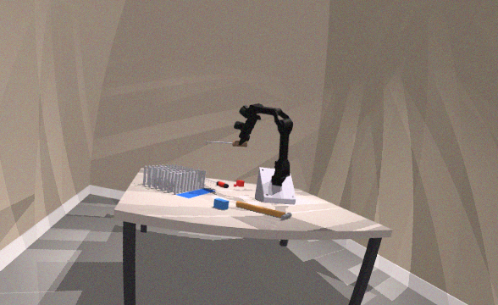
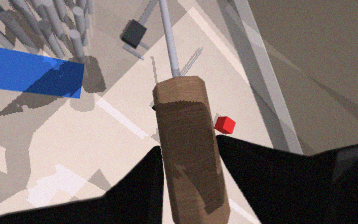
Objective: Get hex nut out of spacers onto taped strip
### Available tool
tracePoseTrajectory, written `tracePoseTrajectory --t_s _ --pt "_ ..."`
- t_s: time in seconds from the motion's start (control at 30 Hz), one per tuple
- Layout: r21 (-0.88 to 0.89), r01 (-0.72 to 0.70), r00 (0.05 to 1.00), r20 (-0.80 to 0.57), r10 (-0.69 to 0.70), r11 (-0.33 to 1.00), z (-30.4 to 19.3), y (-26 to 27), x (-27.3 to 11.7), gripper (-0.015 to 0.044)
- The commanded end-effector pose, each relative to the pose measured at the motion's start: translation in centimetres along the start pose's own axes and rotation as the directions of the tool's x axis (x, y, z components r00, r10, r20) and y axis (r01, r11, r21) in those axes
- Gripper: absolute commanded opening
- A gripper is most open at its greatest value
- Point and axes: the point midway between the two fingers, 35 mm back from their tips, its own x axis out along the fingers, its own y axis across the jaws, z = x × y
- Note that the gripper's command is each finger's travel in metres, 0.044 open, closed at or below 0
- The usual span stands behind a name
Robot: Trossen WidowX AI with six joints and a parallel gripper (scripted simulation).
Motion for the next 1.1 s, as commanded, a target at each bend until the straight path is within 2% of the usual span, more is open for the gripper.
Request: tracePoseTrajectory --t_s 0.0,0.53,1.07 --pt "0.03 0.008 1.0 0.006 -0.009 1.0 0.7 1.9 -0.1 0.0" --pt "0.117 0.024 1.0 0.014 -0.025 0.993 3.0 12.7 -0.8 0.0" --pt "0.198 0.002 1.0 0.026 -0.007 0.98 1.6 23.1 -0.9 0.0"
